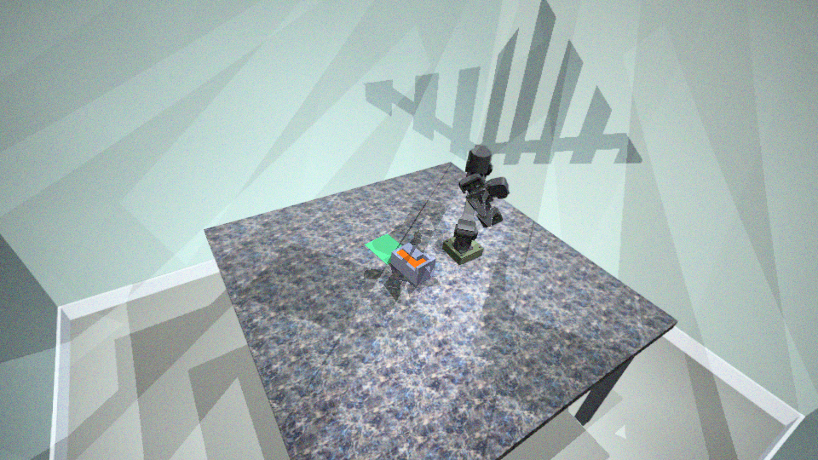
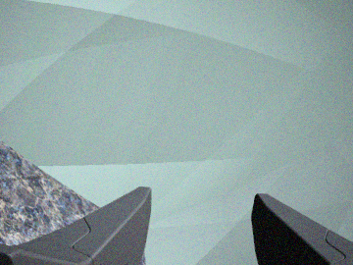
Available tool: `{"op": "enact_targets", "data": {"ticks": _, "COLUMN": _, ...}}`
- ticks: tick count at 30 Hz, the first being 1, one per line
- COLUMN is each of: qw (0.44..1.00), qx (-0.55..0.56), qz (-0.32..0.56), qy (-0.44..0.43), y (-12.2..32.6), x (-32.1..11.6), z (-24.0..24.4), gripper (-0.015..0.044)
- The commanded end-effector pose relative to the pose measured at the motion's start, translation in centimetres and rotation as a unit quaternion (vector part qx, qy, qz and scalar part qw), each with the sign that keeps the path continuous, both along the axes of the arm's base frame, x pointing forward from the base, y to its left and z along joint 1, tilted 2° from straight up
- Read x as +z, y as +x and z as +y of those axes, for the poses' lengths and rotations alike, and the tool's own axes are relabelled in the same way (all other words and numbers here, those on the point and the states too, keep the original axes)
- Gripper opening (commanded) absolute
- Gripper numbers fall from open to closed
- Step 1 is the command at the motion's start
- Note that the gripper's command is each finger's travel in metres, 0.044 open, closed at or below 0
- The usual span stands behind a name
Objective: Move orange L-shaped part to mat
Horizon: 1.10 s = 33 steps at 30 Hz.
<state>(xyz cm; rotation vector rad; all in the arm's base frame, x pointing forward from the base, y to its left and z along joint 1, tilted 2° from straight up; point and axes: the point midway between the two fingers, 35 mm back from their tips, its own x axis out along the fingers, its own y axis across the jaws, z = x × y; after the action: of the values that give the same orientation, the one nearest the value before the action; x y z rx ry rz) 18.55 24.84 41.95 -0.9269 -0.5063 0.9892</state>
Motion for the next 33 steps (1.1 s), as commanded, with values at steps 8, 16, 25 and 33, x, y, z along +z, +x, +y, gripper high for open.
{"op": "enact_targets", "data": {"ticks": 8, "qw": 0.837, "qx": -0.298, "qz": 0.453, "qy": -0.075, "y": 7.9, "x": -17.3, "z": -8.6, "gripper": 0.0180}}
{"op": "enact_targets", "data": {"ticks": 16, "qw": 0.503, "qx": -0.542, "qz": 0.670, "qy": -0.062, "y": 4.6, "x": -26.0, "z": -18.7, "gripper": 0.0180}}
{"op": "enact_targets", "data": {"ticks": 25, "qw": 0.432, "qx": -0.578, "qz": 0.689, "qy": -0.058, "y": 3.4, "x": -26.8, "z": -20.2, "gripper": 0.0180}}
{"op": "enact_targets", "data": {"ticks": 33, "qw": 0.432, "qx": -0.578, "qz": 0.689, "qy": -0.058, "y": 3.7, "x": -28.7, "z": -20.1, "gripper": 0.0180}}
